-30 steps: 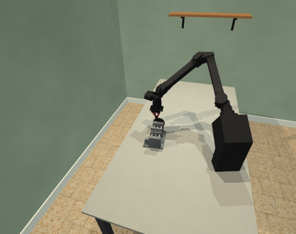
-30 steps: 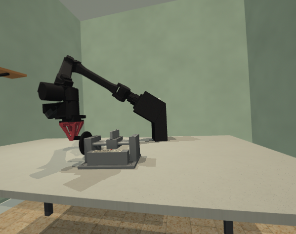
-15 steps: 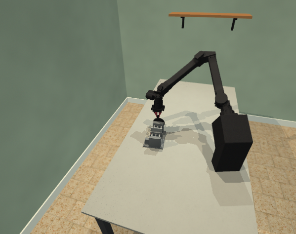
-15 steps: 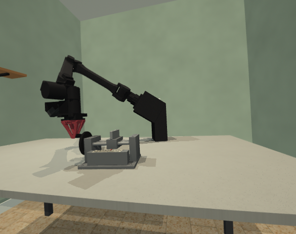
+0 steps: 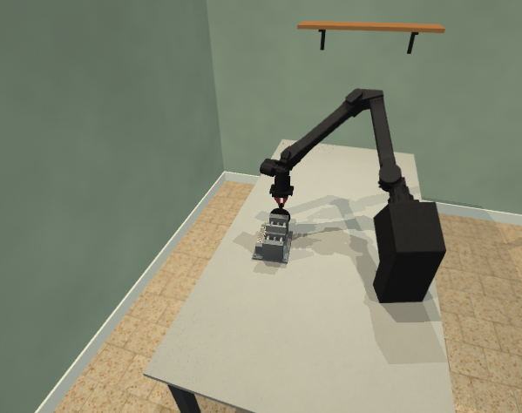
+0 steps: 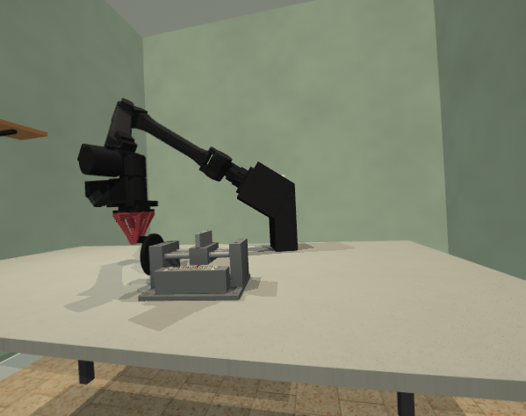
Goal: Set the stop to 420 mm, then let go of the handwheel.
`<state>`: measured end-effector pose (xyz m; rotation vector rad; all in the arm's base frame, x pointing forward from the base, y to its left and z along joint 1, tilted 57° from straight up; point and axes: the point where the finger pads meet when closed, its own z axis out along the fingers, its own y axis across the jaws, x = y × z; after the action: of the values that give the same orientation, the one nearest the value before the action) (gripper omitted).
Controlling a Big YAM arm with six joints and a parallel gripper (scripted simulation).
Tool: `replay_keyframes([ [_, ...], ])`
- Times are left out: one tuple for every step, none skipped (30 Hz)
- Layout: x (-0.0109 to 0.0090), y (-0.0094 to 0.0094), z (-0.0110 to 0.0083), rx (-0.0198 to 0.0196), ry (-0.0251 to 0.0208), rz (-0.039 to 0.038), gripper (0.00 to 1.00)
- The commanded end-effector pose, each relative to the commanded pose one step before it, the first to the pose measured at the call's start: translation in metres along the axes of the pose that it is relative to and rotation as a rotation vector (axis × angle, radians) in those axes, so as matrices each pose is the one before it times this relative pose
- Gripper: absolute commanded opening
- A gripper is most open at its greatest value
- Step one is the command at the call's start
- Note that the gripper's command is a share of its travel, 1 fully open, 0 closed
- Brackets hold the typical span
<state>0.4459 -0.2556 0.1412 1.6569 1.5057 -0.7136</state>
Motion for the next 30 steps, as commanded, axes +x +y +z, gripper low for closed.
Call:
replay_keyframes([
  [-0.00989,-0.00539,-0.01003,-0.02425,-0.00590,0.01148,0.06],
  [-0.00225,-0.00447,0.00291,0.00666,-0.00360,0.00355,0.06],
  [-0.00133,-0.00357,0.00183,0.00402,-0.00283,0.00187,0.06],
  [-0.00013,-0.00229,0.00054,0.00050,-0.00104,-0.00008,0.06],
  [-0.00001,-0.00184,0.00044,0.00016,-0.00032,-0.00007,0.06],
  [0.00125,-0.00017,-0.00121,-0.00367,0.00061,-0.00250,0.06],
  [0.00337,-0.00041,-0.00281,-0.00093,0.00473,-0.01394,0.06],
  [0.00278,-0.00010,-0.00238,-0.00048,0.00396,-0.00863,0.06],
  [0.00157,0.00095,-0.00172,-0.00321,0.00145,0.00077,0.06],
  [0.00008,0.00004,-0.00006,-0.00023,0.00005,0.00053,0.06],
  [-0.00104,-0.00028,0.00110,0.00014,-0.00150,0.00234,0.06],
  [0.00000,0.00000,0.00000,0.00000,0.00000,0.00000,0.06],
  [0.00000,0.00000,0.00000,0.00000,0.00000,0.00000,0.06],
  [-0.00245,-0.00066,0.00258,0.00031,-0.00356,0.00701,0.06],
  [-0.00321,-0.00167,0.00375,0.00252,-0.00419,0.00875,0.06],
  [-0.00213,-0.00284,0.00358,0.00539,-0.00112,0.00546,0.06],
  [0.00005,-0.00132,0.00116,-0.00005,0.00015,-0.00005,0.06],
  [-0.00017,-0.00158,0.00129,0.00056,-0.00112,-0.00006,0.06],
  [0.00001,-0.00156,0.00133,0.00006,-0.00010,-0.00007,0.06],
  [0.00001,-0.00151,0.00127,0.00004,-0.00010,-0.00007,0.06],
  [0.00001,-0.00135,0.00113,0.00003,-0.00010,-0.00007,0.06],
  [0.00001,-0.00111,0.00092,0.00002,-0.00009,-0.00006,0.06],
  [0.00001,-0.00081,0.00066,0.00001,-0.00007,-0.00004,0.06],
  [0.00087,-0.00220,0.00040,0.00591,0.00299,-0.00809,0.06],
  [0.00074,-0.00165,0.00017,0.00498,0.00255,-0.00672,0.06],
  [0.00013,-0.00028,0.00003,0.00085,0.00043,0.00660,0.06],
  [-0.00003,0.00005,0.00002,-0.00023,-0.00012,0.00190,0.06],
  [-0.00021,0.00034,0.00014,-0.00145,-0.00073,0.00043,0.06],
  [0.00000,0.00000,0.00000,0.00000,0.00000,0.00000,0.06],
  [0.00000,0.00000,0.00000,0.00000,0.00000,0.00000,0.06],
])
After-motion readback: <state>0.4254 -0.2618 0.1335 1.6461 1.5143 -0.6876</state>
